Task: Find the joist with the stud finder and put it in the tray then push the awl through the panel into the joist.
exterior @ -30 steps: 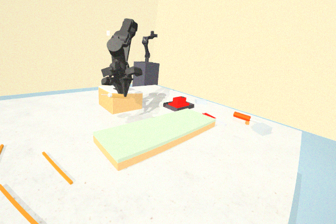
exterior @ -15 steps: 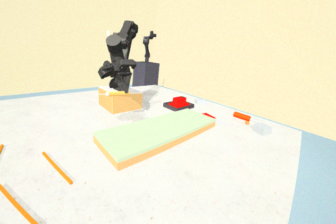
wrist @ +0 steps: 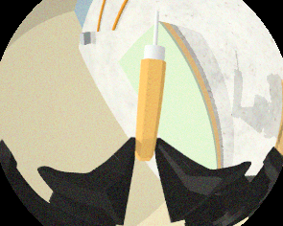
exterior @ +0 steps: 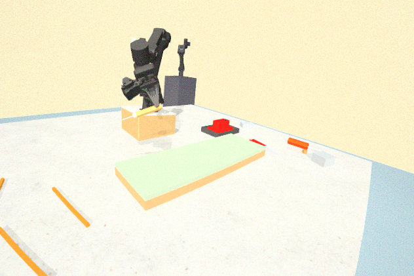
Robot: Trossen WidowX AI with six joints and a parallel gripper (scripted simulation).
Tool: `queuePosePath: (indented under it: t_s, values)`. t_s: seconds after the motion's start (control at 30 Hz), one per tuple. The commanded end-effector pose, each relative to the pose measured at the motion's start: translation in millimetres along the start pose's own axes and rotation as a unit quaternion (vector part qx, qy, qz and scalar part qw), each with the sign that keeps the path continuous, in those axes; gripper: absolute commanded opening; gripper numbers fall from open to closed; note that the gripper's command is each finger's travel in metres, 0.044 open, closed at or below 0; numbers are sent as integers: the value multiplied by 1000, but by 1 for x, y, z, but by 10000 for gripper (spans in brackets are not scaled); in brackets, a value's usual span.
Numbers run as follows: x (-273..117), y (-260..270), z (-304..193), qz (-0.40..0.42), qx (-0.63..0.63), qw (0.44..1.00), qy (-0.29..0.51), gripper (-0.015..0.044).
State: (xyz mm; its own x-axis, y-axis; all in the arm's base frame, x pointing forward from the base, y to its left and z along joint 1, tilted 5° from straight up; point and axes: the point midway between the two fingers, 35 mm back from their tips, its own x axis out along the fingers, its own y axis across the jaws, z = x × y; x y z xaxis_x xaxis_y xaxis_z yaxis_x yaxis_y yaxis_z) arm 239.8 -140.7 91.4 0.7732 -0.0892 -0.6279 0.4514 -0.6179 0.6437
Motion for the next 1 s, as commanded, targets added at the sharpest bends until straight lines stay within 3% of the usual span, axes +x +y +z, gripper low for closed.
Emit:
queuePosePath:
  t_s: [0.0, 0.47, 0.97]
  values:
    - [-3, 8, -5, 27, 57, 998, 20, 0]
    - [-15, 26, -20, 80, 250, 960, 100, 0]
    - [-33, 39, -38, 87, 426, 878, 201, 0]
